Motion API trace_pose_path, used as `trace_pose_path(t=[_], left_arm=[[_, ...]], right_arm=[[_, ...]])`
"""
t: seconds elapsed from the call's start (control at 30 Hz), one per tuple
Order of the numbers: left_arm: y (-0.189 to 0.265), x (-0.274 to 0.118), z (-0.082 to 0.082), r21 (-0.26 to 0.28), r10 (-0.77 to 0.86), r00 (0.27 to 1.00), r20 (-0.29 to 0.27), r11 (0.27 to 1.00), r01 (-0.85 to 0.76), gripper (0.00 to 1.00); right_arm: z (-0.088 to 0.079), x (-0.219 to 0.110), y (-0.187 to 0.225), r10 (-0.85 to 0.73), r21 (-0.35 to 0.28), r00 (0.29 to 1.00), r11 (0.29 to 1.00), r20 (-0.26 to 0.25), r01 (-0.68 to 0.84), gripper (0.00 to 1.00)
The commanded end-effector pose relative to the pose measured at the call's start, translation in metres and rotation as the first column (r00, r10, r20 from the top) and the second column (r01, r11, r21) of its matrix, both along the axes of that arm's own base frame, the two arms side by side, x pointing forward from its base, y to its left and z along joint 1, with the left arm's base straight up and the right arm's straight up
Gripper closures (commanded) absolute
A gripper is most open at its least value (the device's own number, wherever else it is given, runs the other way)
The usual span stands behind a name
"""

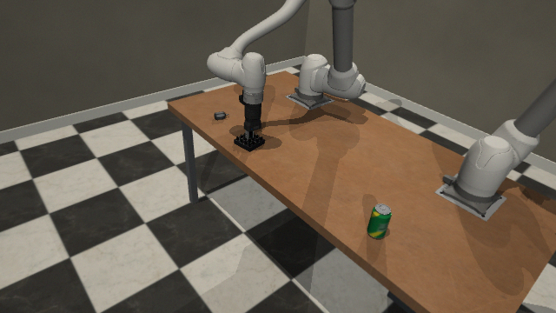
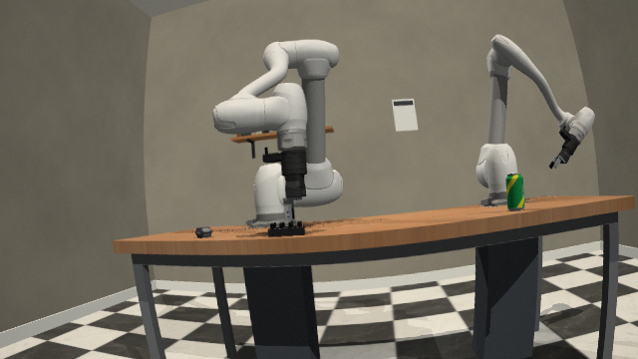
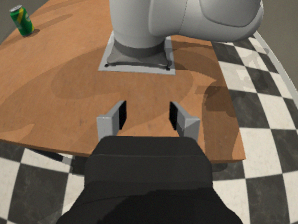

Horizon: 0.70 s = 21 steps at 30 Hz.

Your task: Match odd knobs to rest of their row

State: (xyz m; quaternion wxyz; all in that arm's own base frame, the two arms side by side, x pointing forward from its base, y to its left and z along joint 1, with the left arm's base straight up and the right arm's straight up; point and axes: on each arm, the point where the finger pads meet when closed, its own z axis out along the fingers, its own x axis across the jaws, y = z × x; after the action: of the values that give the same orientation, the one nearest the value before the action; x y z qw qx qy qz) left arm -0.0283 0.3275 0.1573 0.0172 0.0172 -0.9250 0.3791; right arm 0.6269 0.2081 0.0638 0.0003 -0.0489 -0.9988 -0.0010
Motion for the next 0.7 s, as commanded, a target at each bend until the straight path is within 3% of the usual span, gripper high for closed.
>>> trace_pose_path(t=[0.0,0.37,0.67], left_arm=[[-0.004,0.001,0.002,-0.007,0.001,1.000,0.007,1.000,-0.001,0.00],[-0.004,0.001,0.002,-0.007,0.001,1.000,0.007,1.000,-0.001,0.00],[-0.004,0.001,0.002,-0.007,0.001,1.000,0.007,1.000,-0.001,0.00]], right_arm=[[-0.005,-0.001,-0.001,-0.002,-0.005,1.000,1.000,0.002,0.002,0.54],[-0.019,-0.001,-0.001,-0.002,-0.006,1.000,1.000,0.000,0.002,0.54],[-0.018,0.000,-0.001,-0.002,-0.005,1.000,1.000,0.003,0.002,0.54]])
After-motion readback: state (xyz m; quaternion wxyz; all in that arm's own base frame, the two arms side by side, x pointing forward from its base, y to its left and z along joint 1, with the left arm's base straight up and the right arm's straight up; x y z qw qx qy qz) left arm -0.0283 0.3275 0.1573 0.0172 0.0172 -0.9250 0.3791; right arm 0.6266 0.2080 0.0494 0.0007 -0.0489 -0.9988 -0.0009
